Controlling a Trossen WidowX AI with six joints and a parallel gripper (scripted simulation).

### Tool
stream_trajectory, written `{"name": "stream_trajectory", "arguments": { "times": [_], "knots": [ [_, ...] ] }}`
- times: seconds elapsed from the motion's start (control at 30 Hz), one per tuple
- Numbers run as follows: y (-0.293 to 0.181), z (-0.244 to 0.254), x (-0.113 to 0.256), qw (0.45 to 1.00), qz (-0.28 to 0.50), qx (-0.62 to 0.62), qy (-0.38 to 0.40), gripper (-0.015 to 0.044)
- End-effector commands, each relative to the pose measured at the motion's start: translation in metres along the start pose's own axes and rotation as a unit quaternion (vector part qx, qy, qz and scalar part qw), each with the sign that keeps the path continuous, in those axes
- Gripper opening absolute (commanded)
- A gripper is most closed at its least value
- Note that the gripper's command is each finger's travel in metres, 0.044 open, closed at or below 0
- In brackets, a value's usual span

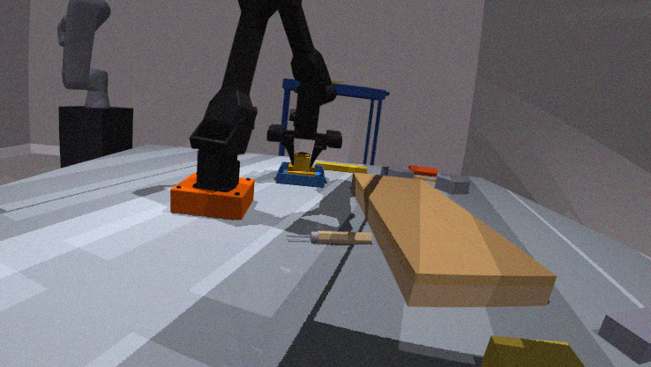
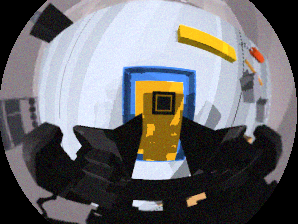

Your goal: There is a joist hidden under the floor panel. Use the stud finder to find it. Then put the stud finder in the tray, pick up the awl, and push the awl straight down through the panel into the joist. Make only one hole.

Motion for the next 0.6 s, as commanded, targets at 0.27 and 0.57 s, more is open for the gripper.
{"name": "stream_trajectory", "arguments": {
  "times": [0.27, 0.57],
  "knots": [
    [0.023, 0.002, 0.073, 1.000, 0.000, 0.000, 0.000, 0.0440],
    [0.006, -0.027, 0.073, 0.998, 0.010, -0.052, -0.017, 0.0440]
  ]
}}
Point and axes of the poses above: the point midway between the two fingers, 35 mm back from their tips, its own x axis back along the fingers, its own z axis across the jaws, y = z × x, the point moved 8 cm from there along x, back along the fingers, and after that the axes turned 7 degrees about -x, right-handed, at the moved point
